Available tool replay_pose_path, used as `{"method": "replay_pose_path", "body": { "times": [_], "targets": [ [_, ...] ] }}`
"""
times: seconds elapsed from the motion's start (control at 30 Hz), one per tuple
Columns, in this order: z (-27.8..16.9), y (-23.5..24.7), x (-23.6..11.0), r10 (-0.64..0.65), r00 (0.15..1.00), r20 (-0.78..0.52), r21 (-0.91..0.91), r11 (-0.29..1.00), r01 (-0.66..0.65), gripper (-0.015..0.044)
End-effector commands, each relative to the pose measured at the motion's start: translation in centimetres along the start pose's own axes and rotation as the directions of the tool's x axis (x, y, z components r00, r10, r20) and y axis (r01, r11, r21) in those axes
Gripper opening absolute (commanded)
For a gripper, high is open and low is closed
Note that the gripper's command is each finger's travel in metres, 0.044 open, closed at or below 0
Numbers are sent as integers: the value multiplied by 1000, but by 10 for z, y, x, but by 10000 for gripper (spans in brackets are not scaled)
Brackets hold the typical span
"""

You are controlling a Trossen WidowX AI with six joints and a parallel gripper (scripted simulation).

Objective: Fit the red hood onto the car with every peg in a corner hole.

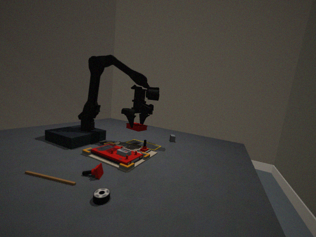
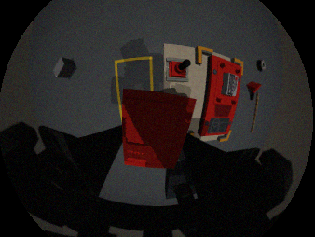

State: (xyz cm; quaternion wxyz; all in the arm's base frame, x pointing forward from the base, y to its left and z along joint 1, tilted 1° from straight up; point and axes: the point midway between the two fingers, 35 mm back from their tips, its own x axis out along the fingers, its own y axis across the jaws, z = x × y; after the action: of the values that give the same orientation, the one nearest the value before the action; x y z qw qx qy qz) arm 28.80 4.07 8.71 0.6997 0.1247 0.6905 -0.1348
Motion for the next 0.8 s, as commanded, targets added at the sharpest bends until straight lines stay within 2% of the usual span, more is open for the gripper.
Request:
{"method": "replay_pose_path", "body": {
  "times": [0.0, 0.77],
  "targets": [
    [10, -7, -2, 1, 1000, 4, -2, 1000, -1, 0],
    [58, -64, -5, 0, 1000, 11, -50, 999, 1, 0]
  ]
}}
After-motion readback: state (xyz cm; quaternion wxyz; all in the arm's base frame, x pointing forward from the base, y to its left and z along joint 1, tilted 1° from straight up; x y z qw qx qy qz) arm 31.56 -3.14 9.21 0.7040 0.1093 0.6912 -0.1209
